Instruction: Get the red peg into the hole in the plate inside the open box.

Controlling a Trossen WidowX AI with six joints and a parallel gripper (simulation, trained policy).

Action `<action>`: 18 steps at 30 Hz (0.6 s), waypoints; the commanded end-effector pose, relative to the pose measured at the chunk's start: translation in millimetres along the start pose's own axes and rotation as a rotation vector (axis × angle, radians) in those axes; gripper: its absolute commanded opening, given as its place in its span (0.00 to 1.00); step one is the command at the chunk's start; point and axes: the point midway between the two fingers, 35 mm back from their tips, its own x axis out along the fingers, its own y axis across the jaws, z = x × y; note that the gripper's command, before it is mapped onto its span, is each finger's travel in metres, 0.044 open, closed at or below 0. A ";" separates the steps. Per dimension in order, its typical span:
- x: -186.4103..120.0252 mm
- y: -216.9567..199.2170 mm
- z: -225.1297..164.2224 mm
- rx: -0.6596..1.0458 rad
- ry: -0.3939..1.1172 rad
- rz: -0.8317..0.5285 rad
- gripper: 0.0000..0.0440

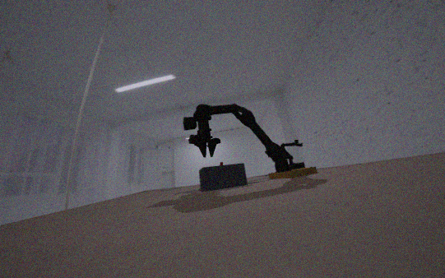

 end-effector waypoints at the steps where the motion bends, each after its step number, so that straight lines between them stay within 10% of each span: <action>1: 5.3 4.8 3.1 0.010 0.005 -0.009 0.57; 18: 17.5 -0.9 -0.8 0.003 0.011 -0.073 0.60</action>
